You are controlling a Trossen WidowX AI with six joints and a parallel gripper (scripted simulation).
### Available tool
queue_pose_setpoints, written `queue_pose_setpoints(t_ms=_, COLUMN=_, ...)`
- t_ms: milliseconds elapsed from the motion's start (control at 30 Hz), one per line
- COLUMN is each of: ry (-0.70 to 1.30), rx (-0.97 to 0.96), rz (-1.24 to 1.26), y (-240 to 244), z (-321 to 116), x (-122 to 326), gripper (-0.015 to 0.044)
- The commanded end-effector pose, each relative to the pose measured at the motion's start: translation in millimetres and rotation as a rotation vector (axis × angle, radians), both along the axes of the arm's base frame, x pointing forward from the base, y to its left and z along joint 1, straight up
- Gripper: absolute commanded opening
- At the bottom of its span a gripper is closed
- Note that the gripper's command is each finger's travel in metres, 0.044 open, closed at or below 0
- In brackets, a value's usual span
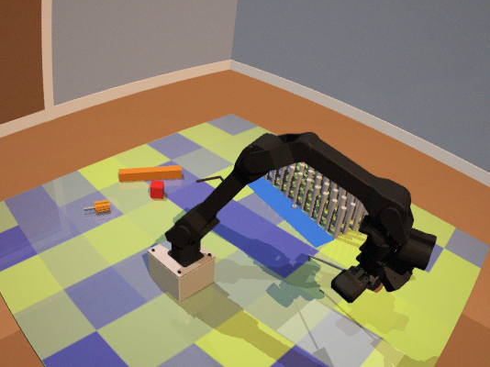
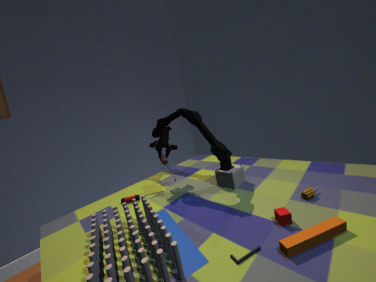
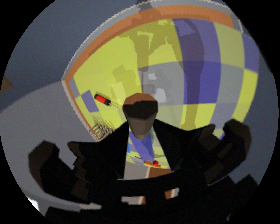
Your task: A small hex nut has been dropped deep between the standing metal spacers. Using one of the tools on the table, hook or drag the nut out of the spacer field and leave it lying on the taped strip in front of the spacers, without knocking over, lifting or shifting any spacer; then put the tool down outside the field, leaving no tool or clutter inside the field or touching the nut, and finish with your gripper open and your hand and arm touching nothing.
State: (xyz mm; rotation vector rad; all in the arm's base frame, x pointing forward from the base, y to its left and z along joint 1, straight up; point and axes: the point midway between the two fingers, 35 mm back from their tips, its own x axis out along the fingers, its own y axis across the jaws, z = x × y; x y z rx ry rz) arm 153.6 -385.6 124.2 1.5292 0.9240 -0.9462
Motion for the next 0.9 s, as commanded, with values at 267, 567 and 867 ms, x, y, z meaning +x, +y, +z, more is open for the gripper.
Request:
queue_pose_setpoints(t_ms=267, ry=-0.071, rx=0.126, rz=-0.365, y=-29.0, z=5.9, x=-48.6, gripper=0.0000)
queue_pose_setpoints(t_ms=567, ry=-0.129, rx=0.231, rz=-0.624, y=-46.1, z=7.9, x=-89.2, gripper=0.0000)
queue_pose_setpoints(t_ms=867, ry=-0.195, rx=0.350, rz=-0.872, y=-58.3, z=9.6, x=-128.8, gripper=0.0000)
